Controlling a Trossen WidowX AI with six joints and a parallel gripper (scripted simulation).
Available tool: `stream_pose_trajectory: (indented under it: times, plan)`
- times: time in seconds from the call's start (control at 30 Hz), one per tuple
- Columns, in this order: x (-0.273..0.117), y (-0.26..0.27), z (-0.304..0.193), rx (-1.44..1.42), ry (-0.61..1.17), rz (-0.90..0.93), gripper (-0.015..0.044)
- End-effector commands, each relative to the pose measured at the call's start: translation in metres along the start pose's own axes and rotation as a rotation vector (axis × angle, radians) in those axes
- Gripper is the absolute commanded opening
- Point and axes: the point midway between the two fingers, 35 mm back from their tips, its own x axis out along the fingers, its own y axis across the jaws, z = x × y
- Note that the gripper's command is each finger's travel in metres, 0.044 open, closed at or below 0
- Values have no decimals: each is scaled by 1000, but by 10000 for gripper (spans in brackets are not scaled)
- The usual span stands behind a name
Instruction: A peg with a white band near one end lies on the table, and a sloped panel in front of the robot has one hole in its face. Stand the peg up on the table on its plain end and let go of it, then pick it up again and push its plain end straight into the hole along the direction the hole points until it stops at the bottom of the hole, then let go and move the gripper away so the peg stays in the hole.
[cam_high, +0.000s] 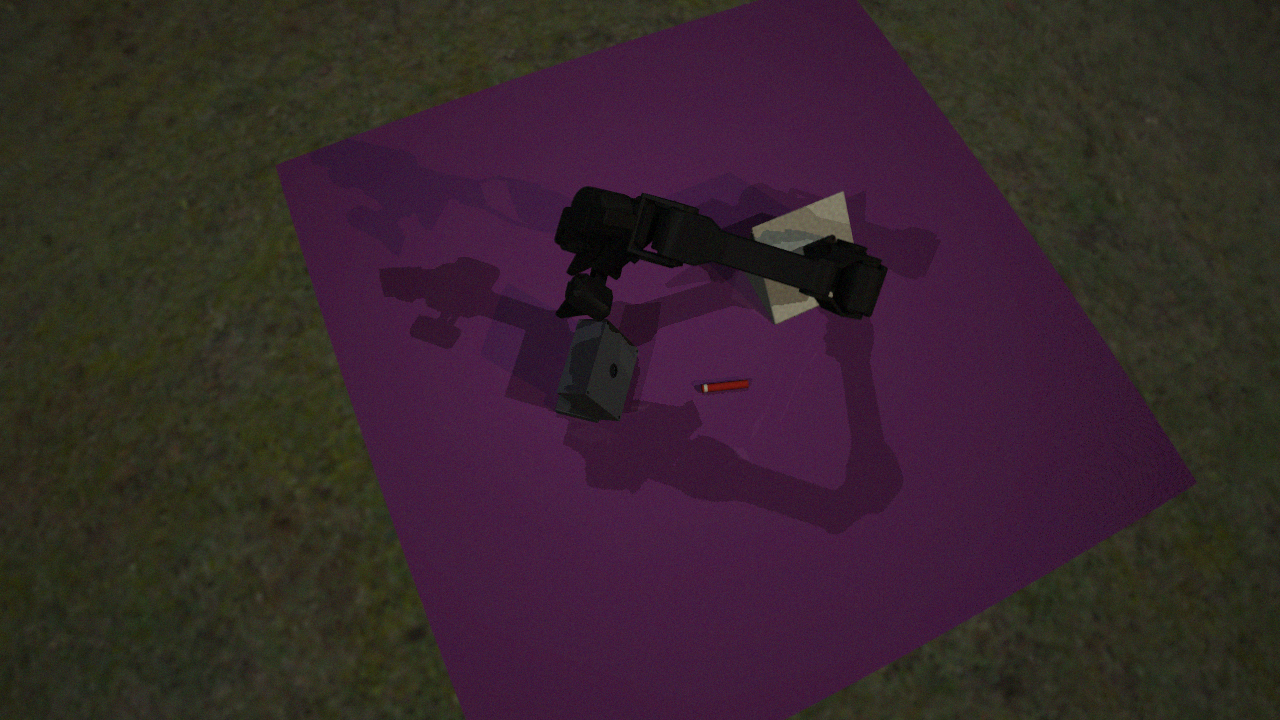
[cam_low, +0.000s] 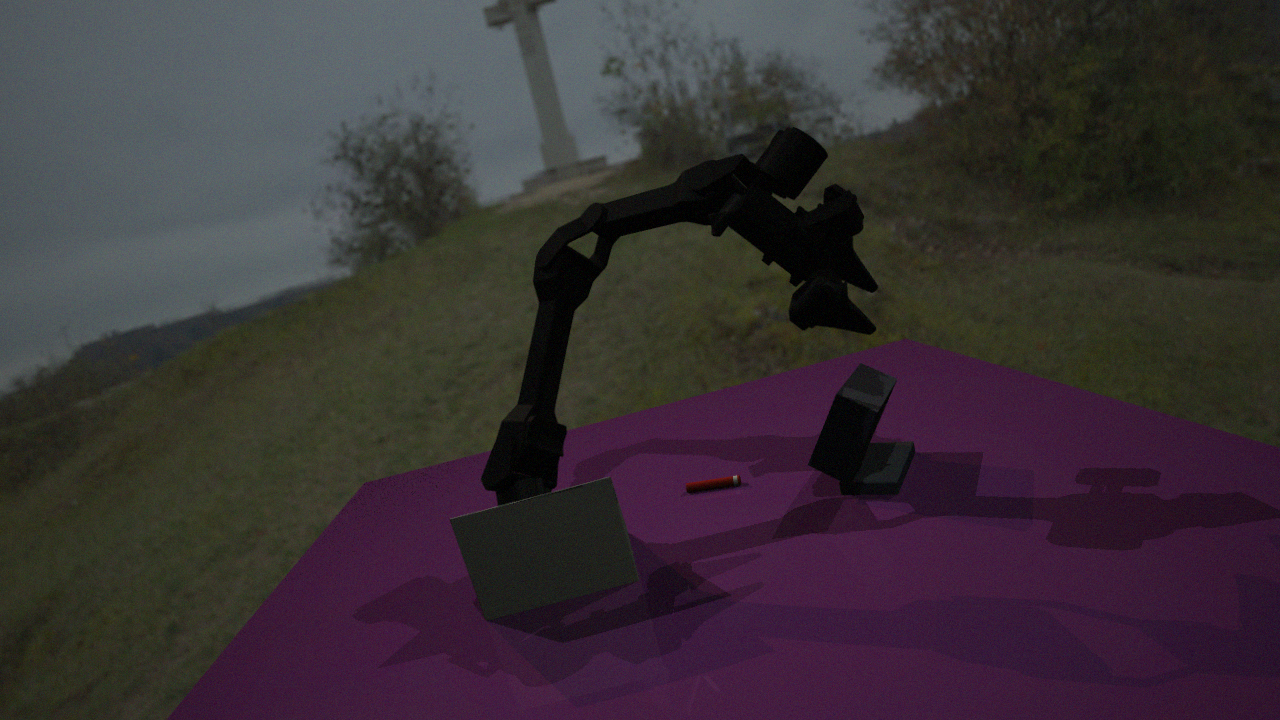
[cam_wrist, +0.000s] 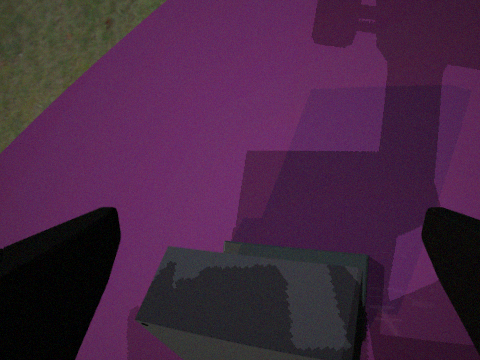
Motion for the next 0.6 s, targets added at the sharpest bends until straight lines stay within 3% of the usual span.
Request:
stream_pose_trajectory:
  times: [0.0,0.57]
  plan:
    - [11,3,-38,-40,85,-47,440]
    - [8,-4,-222,-277,521,-237,440]
